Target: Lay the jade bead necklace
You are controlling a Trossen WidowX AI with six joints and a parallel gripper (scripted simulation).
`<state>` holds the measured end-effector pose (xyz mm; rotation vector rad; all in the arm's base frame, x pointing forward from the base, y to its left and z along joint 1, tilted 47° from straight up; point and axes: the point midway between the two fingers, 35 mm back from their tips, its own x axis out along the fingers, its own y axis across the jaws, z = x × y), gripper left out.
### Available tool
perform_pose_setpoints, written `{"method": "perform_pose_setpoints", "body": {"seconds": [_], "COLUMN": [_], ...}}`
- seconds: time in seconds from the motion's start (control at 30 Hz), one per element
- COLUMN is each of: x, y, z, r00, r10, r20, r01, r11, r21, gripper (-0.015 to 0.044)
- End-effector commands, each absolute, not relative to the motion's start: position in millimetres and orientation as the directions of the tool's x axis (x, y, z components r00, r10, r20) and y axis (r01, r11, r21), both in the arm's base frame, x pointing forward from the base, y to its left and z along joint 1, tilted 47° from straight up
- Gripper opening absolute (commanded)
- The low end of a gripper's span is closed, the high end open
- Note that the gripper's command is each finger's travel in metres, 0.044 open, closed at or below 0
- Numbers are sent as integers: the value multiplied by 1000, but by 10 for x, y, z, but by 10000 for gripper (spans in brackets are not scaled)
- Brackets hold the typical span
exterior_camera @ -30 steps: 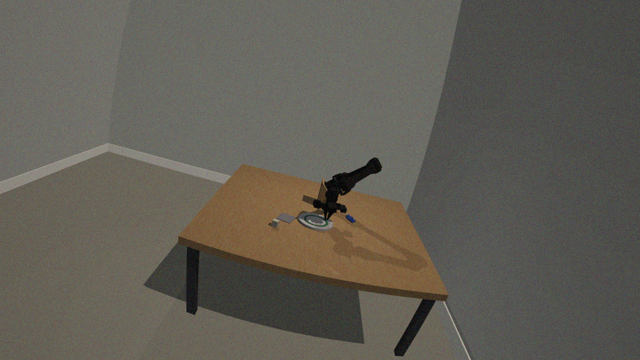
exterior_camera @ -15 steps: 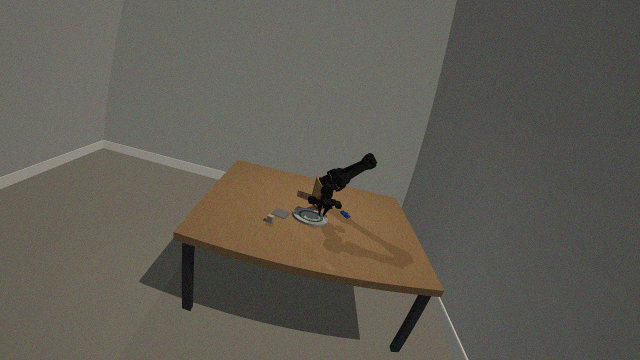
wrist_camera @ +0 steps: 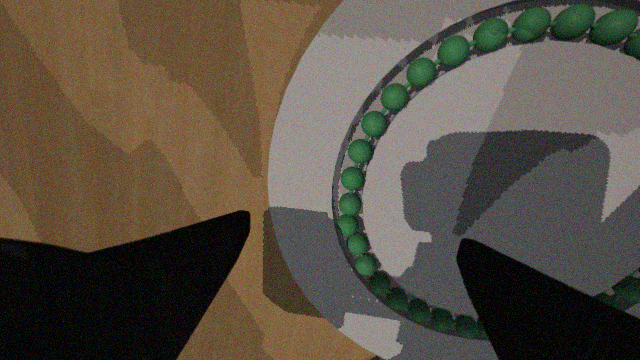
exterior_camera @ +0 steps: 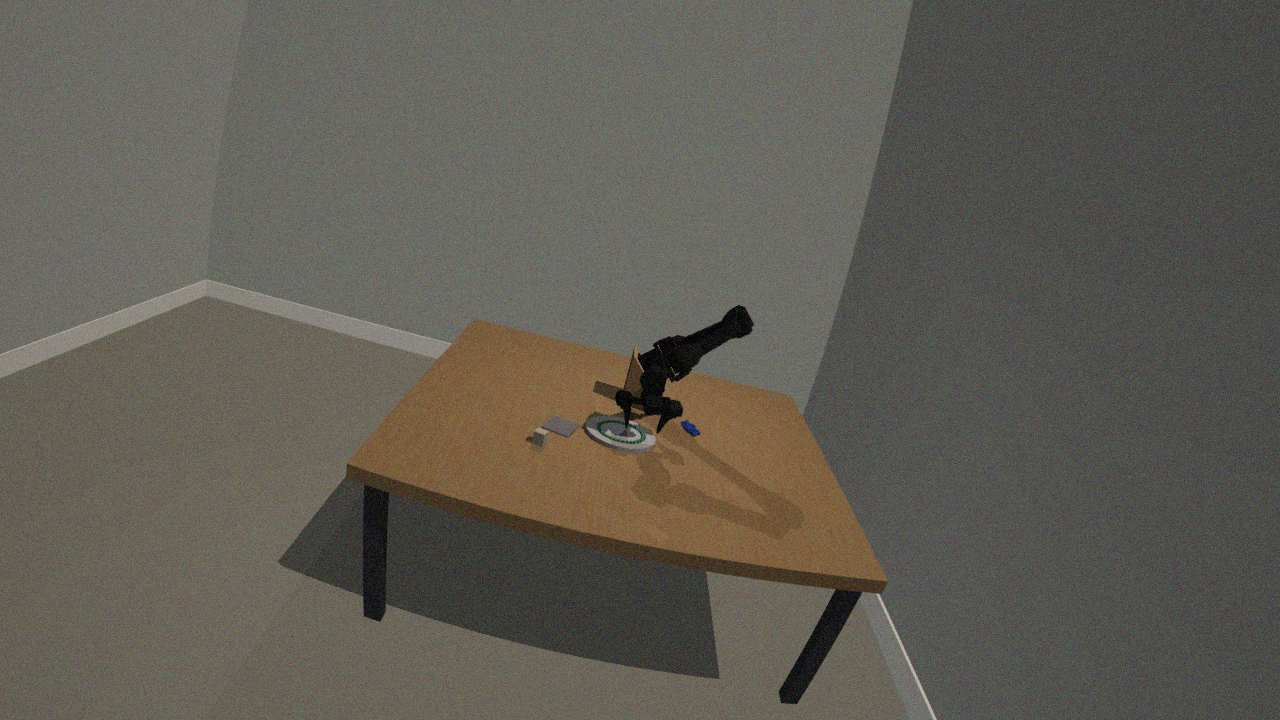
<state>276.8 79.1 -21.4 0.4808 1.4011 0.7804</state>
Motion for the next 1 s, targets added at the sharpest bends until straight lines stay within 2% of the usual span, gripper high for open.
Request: {"method": "perform_pose_setpoints", "body": {"seconds": [0.0,0.87,0.97], "x": [2774,2774,2788], "y": [779,779,580], "z": [-192,-192,-22], "r00": [-8,-8,-8], "r10": [730,730,727], "r20": [-684,-684,-687], "r01": [-204,-204,-202], "r11": [668,668,671], "r21": [715,715,713], "gripper": [440,440,440]}}
